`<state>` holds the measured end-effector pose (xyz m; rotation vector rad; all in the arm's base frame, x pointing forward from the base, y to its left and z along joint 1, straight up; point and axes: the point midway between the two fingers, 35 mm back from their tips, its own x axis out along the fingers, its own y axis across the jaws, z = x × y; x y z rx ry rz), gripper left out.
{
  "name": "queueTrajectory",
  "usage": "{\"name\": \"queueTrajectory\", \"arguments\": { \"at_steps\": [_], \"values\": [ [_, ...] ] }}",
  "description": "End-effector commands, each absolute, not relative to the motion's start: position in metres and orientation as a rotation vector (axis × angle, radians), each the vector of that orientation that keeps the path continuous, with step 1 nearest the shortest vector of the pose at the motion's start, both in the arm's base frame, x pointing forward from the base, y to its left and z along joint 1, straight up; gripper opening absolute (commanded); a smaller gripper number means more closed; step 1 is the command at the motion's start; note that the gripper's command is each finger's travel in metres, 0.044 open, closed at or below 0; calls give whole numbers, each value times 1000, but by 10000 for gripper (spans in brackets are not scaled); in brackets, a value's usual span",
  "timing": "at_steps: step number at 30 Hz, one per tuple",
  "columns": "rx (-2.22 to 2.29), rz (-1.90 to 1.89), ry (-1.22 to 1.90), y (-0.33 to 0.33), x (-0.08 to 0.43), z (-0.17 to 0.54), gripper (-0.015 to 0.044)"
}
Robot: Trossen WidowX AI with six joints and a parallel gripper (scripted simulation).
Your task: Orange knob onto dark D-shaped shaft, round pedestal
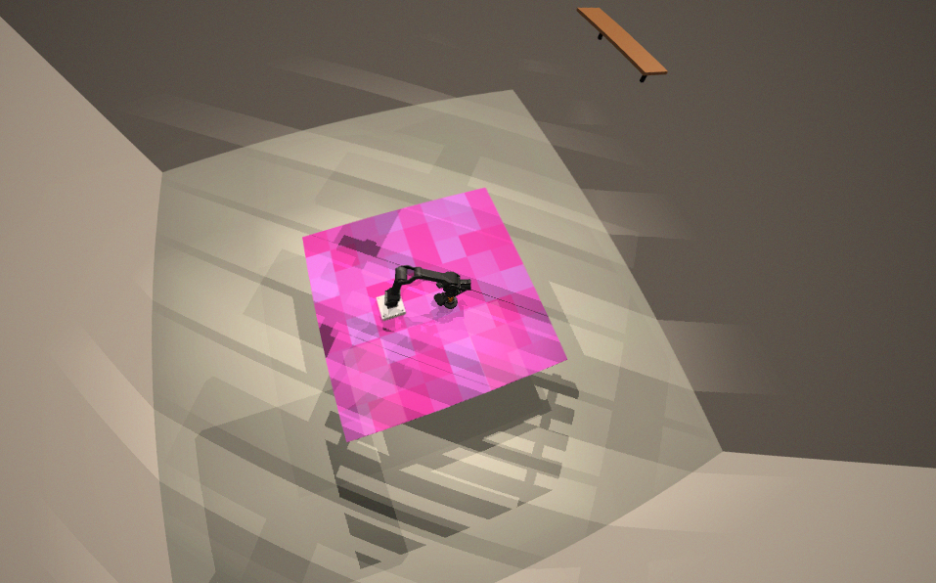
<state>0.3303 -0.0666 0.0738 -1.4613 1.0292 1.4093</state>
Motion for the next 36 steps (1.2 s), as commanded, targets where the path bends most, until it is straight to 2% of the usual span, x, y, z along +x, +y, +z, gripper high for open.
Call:
{"name": "queueTrajectory", "arguments": {
  "at_steps": [1,25,36],
  "values": [
    [-1546,1483,959,-67,334,76,0],
    [-1554,1490,952,-68,338,76,0],
    [-1700,1632,817,-67,333,77,0]
  ]
}}
